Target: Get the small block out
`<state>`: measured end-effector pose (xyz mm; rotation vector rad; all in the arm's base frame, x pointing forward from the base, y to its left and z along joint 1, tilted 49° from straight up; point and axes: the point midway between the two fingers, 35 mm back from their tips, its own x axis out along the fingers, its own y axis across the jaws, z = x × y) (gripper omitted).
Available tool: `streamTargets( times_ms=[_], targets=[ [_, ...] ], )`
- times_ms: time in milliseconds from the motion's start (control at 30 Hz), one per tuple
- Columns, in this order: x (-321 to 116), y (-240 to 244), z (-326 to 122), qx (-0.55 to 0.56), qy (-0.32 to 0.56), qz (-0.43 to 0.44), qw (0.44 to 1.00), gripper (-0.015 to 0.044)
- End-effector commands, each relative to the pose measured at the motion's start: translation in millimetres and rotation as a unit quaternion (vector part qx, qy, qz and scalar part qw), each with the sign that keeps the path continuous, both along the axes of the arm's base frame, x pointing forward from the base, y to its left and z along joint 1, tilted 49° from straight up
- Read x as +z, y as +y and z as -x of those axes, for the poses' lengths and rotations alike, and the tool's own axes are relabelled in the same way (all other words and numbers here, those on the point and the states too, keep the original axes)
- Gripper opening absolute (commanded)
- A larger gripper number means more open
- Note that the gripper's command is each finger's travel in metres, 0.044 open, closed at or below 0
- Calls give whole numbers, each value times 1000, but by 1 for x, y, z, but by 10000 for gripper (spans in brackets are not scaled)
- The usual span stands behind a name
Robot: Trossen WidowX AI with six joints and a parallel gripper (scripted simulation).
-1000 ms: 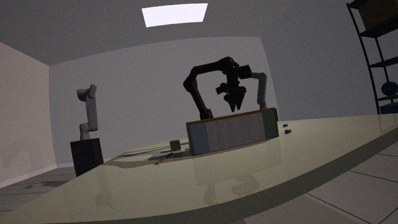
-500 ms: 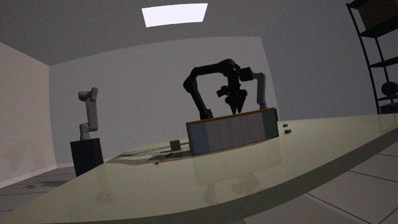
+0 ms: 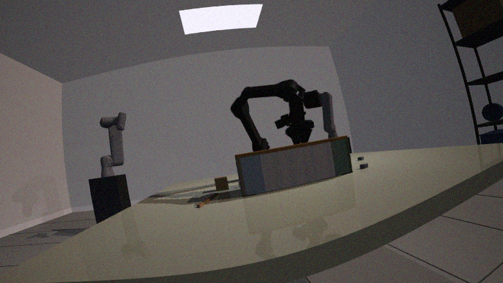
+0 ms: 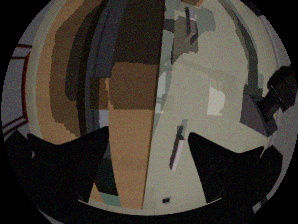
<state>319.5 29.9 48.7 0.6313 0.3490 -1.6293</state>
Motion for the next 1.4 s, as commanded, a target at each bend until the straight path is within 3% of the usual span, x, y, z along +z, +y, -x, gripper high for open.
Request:
streamTargets(
  times_ms=[0, 367, 1367],
  targets=[
    [-6, -9, 2, -3, 7, 2, 1000, 400],
    [-13, -19, 2, -7, 9, 1, 1000, 400],
    [22, -44, 9, -8, 4, -1, 1000, 400]
  ],
)
